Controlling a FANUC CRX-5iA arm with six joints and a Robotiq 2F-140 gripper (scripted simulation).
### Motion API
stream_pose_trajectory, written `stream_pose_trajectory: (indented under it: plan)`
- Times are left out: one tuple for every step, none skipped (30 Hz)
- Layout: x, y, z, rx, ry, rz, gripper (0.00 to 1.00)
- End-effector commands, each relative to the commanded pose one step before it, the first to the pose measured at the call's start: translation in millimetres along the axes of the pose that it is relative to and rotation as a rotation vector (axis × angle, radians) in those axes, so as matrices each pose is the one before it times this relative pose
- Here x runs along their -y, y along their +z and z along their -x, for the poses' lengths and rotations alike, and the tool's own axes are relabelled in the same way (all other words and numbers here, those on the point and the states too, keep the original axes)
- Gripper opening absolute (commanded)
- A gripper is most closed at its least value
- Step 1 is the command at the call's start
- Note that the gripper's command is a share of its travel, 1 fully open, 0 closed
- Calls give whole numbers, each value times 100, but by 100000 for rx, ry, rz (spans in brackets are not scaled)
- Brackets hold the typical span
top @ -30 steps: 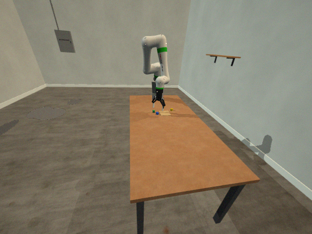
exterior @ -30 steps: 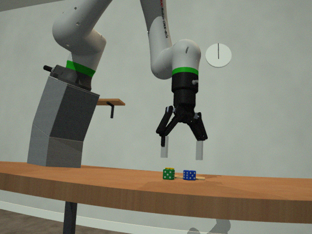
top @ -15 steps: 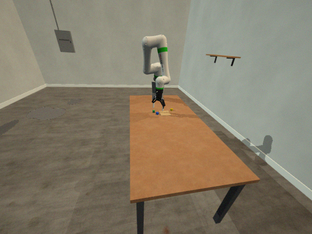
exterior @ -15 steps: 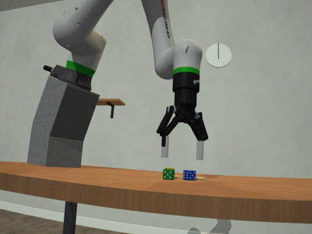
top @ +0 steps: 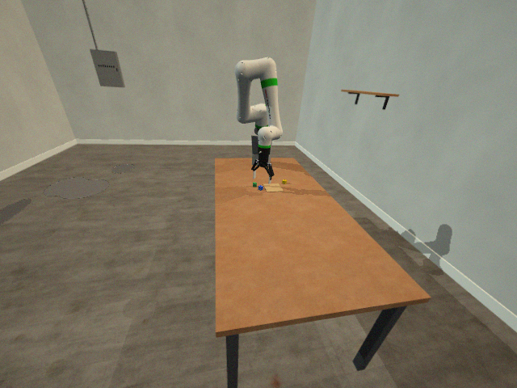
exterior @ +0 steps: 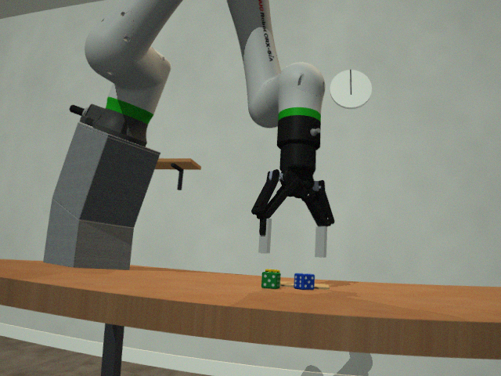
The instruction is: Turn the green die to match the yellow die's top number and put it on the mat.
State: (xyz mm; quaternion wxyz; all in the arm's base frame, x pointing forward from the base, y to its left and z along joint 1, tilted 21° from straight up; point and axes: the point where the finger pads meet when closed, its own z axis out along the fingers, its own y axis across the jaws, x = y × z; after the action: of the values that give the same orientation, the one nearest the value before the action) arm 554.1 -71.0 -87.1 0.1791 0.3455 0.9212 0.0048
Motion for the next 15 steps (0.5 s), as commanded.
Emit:
stream_pose_trajectory:
  plan:
    - [-9,-8,13,25,-1,13,100]
    - [0,0,0,0,0,0,100]
    - [0,0,0,0,0,0,100]
    - [0,0,0,0,0,0,100]
    - [0,0,0,0,0,0,100]
    - [-1,0,-1,0,0,0,100]
    - [-4,0,-9,0,0,0,100]
    - [-10,0,-24,1,0,0,100]
    - [-19,0,-46,1,0,-1,100]
    - [-30,0,-73,1,0,-1,100]
    - [-42,0,-104,0,0,0,100]
    - [0,0,0,0,0,0,100]
    - [0,0,0,0,0,0,100]
    - [-57,0,-141,-2,0,1,100]
    - [-71,0,-175,1,0,-1,100]
